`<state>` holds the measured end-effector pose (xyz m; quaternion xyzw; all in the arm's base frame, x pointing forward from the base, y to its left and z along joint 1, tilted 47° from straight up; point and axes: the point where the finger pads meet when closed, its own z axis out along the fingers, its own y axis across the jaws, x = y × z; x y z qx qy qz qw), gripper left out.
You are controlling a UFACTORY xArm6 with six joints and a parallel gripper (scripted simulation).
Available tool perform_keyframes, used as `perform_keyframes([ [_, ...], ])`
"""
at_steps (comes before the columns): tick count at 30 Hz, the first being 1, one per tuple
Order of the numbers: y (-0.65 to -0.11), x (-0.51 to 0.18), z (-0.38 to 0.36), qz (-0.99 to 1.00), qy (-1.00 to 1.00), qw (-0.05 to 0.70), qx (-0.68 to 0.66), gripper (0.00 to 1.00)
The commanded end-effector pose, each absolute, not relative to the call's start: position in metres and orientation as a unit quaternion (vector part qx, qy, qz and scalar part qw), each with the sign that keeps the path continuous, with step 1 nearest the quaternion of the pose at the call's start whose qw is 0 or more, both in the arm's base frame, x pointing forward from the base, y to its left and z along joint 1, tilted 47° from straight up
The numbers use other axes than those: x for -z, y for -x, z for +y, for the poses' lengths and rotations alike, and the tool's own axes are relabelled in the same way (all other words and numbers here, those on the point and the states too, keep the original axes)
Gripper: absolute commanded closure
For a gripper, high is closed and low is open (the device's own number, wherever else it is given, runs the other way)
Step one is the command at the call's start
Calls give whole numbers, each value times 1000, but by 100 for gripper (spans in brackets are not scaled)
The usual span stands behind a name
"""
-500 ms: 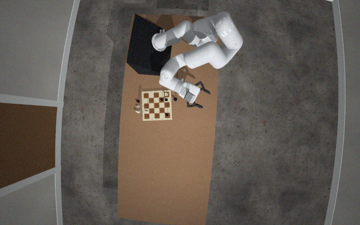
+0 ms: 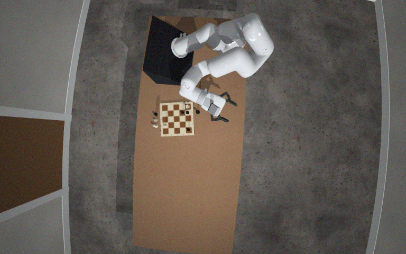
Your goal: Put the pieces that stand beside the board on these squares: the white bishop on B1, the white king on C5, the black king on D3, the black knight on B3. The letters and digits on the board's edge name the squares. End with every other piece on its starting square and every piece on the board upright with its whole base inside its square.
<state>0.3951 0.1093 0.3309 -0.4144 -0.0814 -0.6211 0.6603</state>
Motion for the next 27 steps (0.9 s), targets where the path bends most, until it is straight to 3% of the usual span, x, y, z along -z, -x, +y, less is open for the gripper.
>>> perform_keyframes([
  [1,-395,-332,109,-82,414,660,622,0],
  [19,-370,-336,169,-239,379,687,572,0],
  [27,-328,-327,216,-401,309,700,504,0],
])
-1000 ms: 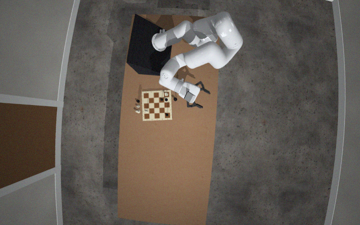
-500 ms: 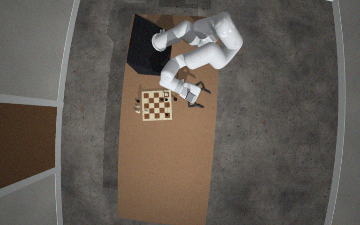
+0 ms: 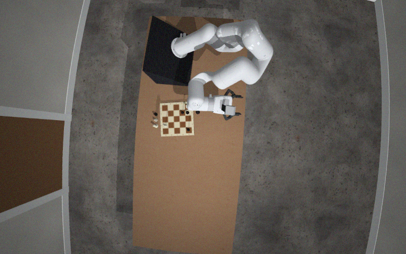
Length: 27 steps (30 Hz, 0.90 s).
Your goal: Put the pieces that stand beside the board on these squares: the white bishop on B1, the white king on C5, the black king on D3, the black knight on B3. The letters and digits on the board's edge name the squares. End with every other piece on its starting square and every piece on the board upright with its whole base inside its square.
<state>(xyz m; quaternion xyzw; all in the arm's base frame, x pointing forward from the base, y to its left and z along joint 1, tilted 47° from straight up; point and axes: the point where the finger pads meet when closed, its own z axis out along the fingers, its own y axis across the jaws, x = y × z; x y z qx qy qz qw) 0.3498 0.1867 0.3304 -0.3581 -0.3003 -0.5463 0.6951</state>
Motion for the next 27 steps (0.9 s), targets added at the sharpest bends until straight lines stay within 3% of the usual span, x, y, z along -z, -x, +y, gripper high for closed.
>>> perform_keyframes([
  [1,-328,-327,216,-405,307,700,502,0],
  [12,-277,-298,239,-566,189,690,409,0],
  [27,-254,-263,231,-710,14,647,276,0],
])
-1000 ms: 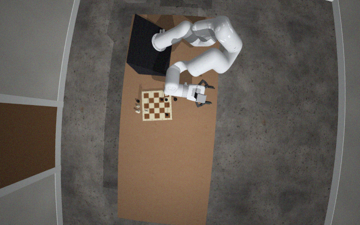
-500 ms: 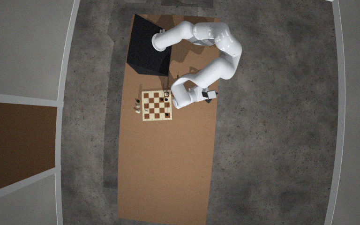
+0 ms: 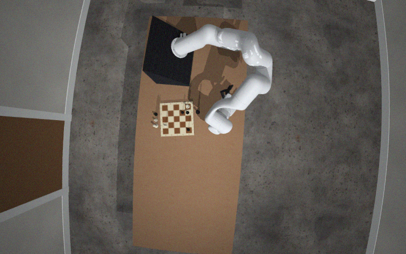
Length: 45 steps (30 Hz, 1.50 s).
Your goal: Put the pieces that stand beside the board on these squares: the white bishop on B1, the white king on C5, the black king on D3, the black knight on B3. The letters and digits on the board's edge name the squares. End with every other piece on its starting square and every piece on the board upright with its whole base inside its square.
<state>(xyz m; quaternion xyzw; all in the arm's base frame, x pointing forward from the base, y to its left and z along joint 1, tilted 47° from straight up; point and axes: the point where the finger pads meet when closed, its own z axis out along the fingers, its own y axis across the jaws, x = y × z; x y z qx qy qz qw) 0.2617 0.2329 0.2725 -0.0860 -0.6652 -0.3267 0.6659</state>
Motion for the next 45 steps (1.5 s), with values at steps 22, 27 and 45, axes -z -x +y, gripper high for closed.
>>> perform_keyframes([
  [22,-294,-224,201,-802,-267,533,45,0],
  [27,-318,-225,198,-802,-332,496,-19,0],
  [45,-394,-261,216,-762,-482,385,-199,0],
])
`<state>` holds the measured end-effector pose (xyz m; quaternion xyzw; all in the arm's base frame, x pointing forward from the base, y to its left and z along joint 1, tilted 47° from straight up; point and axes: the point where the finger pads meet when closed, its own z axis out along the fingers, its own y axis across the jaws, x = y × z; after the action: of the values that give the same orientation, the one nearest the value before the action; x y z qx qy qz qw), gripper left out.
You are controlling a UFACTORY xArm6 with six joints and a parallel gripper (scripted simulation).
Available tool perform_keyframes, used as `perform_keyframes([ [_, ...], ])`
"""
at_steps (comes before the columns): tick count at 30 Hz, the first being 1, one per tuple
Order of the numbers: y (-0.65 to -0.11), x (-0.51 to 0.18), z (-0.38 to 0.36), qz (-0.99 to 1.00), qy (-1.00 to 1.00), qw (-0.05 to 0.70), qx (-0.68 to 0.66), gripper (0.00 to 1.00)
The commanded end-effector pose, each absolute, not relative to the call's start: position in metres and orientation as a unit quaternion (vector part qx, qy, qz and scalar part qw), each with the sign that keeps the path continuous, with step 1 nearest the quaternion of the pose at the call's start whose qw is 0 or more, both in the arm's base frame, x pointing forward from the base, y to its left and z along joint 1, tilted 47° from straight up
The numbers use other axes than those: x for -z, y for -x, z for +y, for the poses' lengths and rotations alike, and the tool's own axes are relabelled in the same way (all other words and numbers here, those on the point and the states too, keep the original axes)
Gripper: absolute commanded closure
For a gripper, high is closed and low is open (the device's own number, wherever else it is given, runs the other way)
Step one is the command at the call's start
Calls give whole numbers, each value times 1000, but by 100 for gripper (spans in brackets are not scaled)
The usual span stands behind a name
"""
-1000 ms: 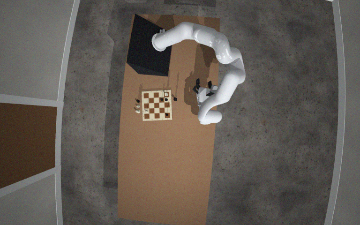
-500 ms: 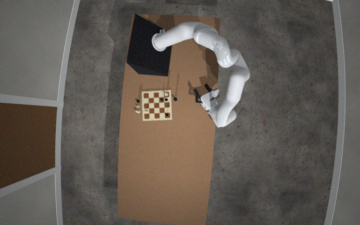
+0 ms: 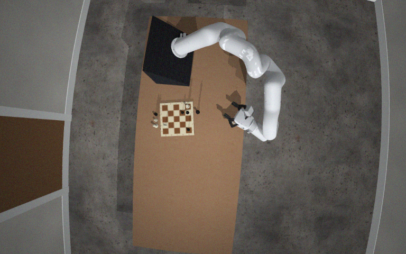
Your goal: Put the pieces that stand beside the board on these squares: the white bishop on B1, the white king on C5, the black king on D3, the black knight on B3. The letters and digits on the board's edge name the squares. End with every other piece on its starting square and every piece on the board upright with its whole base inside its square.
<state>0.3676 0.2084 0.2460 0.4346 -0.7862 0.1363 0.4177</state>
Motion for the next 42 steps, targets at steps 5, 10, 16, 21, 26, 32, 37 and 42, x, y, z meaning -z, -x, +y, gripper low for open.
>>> perform_keyframes([
  [5,-401,-268,220,-755,-494,372,-218,0],
  [10,-421,-292,234,-732,-526,336,-274,0],
  [16,-432,-310,245,-716,-542,313,-309,0],
  [21,-433,-312,246,-714,-544,311,-312,0],
  [26,-433,-312,246,-714,-544,311,-312,0],
  [32,-433,-312,246,-714,-544,311,-312,0],
  [37,-433,-312,246,-714,-544,311,-312,0],
  [42,-433,-312,246,-714,-544,311,-312,0],
])
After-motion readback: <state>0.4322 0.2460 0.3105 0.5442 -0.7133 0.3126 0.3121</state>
